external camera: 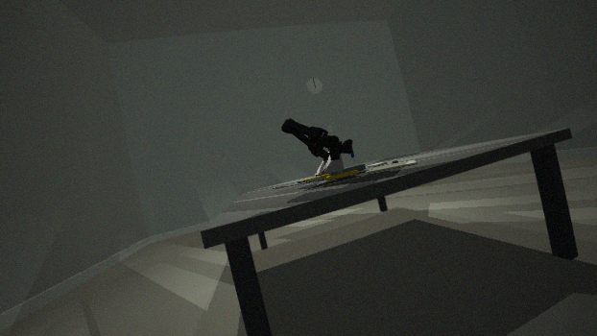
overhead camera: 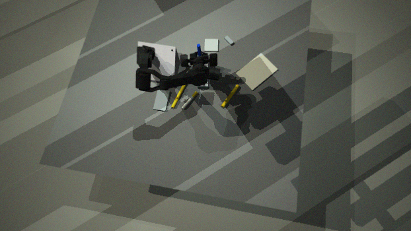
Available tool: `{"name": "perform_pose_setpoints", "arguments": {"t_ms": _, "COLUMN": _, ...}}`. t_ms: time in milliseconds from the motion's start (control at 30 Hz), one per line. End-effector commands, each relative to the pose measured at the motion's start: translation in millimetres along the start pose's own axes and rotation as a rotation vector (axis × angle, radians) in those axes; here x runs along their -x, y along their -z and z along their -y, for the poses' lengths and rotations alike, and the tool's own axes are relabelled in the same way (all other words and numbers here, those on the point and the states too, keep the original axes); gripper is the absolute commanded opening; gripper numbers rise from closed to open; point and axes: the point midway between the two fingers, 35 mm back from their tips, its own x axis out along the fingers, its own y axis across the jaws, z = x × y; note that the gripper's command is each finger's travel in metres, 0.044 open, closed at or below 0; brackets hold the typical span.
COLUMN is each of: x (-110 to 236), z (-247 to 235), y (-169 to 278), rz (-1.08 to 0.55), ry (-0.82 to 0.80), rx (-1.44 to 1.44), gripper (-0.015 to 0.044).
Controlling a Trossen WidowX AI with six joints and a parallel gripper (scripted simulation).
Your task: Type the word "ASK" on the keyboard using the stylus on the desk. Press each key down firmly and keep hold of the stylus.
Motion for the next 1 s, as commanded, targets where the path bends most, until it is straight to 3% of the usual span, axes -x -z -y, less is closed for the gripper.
{"name": "perform_pose_setpoints", "arguments": {"t_ms": 0, "x": -4, "z": 2, "y": 1, "rz": -0.003, "ry": -0.005, "rx": -0.008, "gripper": 0.0000}}
{"name": "perform_pose_setpoints", "arguments": {"t_ms": 433, "x": -13, "z": 2, "y": -16, "rz": -0.003, "ry": -0.005, "rx": -0.008, "gripper": 0.0000}}
{"name": "perform_pose_setpoints", "arguments": {"t_ms": 533, "x": -14, "z": 2, "y": -18, "rz": -0.002, "ry": -0.005, "rx": -0.008, "gripper": 0.0079}}
{"name": "perform_pose_setpoints", "arguments": {"t_ms": 967, "x": -16, "z": 2, "y": -21, "rz": -0.002, "ry": -0.005, "rx": -0.008, "gripper": 0.0081}}
